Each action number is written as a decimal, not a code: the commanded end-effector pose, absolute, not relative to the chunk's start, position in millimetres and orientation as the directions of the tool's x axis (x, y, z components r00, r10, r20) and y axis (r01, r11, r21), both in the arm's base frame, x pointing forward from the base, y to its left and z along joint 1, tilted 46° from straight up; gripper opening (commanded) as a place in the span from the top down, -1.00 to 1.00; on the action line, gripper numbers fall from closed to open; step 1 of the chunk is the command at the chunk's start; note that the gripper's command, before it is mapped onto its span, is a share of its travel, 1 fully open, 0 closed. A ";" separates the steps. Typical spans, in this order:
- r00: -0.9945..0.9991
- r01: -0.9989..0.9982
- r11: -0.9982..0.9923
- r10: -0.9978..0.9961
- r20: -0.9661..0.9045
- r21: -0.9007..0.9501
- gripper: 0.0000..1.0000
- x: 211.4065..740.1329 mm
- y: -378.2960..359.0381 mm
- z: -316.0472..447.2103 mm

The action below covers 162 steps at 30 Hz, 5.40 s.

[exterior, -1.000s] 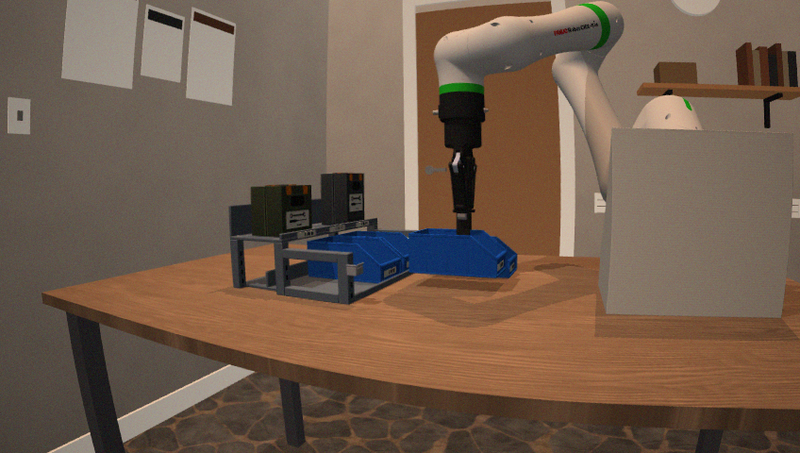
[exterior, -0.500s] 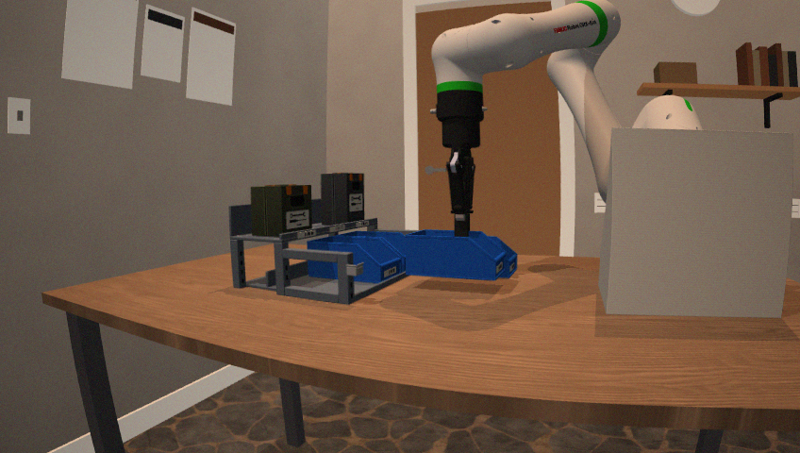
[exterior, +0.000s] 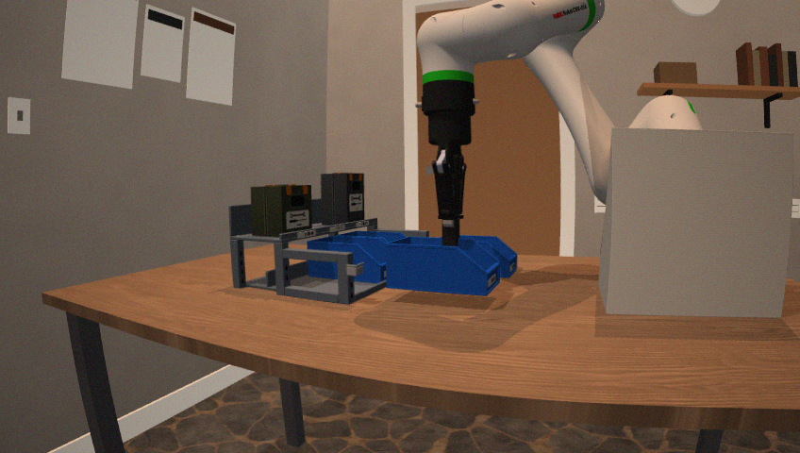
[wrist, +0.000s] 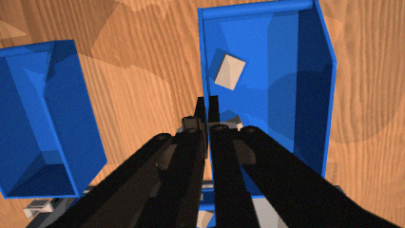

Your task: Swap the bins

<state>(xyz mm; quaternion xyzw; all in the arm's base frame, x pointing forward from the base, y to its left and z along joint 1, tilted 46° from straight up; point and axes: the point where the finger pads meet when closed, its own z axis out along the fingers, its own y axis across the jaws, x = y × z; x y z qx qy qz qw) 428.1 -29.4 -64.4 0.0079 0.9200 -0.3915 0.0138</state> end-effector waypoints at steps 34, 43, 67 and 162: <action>-0.999 0.025 0.693 0.003 -0.033 -0.720 0.80 468.4 -19.1 -73.2; -1.000 0.025 0.693 0.005 -0.031 -0.720 0.80 468.6 -19.1 -73.1; -0.993 0.026 0.695 0.100 0.061 -0.719 0.80 474.3 -16.3 -70.2; -0.993 0.026 0.695 0.100 0.061 -0.719 0.80 538.0 -17.0 -68.5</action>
